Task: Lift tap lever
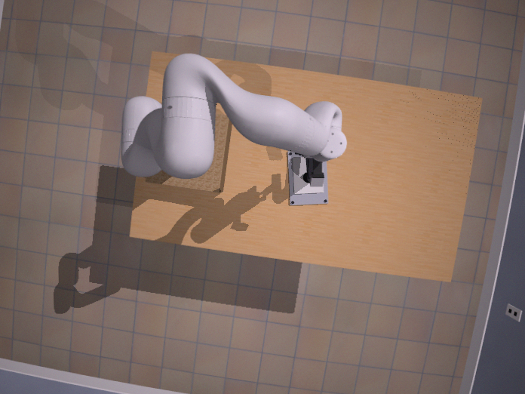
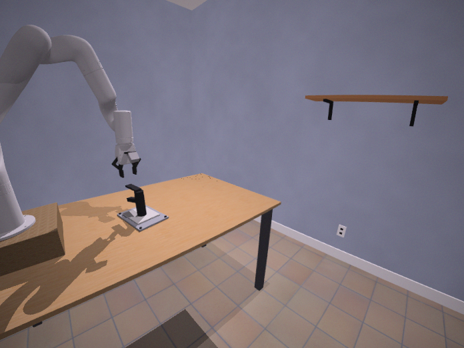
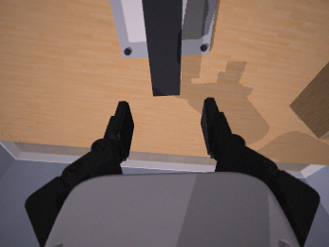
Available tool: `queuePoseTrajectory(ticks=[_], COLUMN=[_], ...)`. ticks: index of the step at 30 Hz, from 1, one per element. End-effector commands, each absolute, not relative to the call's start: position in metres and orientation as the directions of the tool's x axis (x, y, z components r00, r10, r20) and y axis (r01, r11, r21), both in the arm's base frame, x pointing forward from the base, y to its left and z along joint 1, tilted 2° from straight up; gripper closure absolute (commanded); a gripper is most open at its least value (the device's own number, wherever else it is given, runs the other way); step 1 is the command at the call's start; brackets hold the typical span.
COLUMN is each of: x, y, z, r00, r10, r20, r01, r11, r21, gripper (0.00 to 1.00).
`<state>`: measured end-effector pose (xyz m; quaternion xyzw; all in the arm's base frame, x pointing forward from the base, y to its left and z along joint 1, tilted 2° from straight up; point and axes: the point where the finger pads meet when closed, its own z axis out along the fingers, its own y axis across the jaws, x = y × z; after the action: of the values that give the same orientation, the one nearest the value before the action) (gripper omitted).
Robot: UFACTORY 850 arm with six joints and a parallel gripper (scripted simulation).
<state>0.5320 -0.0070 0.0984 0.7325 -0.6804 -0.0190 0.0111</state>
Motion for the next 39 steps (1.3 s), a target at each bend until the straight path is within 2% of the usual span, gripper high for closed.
queuePoseTrajectory(ticks=[1, 39], x=[0.532, 0.53], y=[-0.007, -0.007], z=[0.091, 0.056], r00=[0.073, 0.073], r10=[-0.997, -0.997], r20=[-0.013, -0.013], r01=[-0.996, -0.996], r11=[-0.074, -0.074], r21=[0.04, 0.04], gripper=[0.27, 0.27])
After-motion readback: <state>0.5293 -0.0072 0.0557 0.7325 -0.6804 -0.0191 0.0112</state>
